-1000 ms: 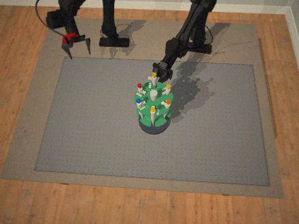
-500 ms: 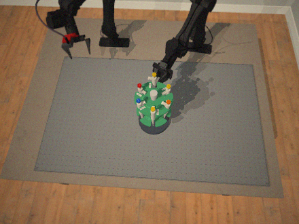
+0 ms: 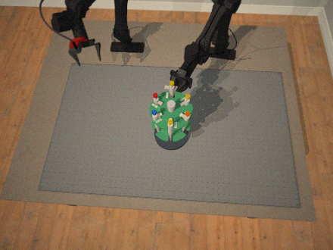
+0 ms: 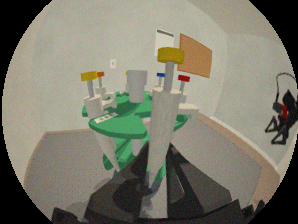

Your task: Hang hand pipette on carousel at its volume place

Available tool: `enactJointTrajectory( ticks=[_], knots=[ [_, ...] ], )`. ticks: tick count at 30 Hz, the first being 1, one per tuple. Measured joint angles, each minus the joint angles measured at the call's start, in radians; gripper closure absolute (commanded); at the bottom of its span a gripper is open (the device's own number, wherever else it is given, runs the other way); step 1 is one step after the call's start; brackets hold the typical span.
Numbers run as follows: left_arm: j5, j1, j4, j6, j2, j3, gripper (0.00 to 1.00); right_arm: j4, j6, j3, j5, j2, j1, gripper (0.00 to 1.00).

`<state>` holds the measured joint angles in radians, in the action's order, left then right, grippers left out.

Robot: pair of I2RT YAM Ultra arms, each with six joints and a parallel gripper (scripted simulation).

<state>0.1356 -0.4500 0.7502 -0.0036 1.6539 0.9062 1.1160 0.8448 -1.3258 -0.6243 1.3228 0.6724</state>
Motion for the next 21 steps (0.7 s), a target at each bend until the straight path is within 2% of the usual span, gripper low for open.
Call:
enactJointTrajectory(
  ticks=[21],
  knots=[
    [-0.005, 0.006, 0.003, 0.0, -0.003, -0.009, 0.88, 0.0, 0.0, 0.0, 0.0, 0.0, 0.0, 0.0]
  ],
)
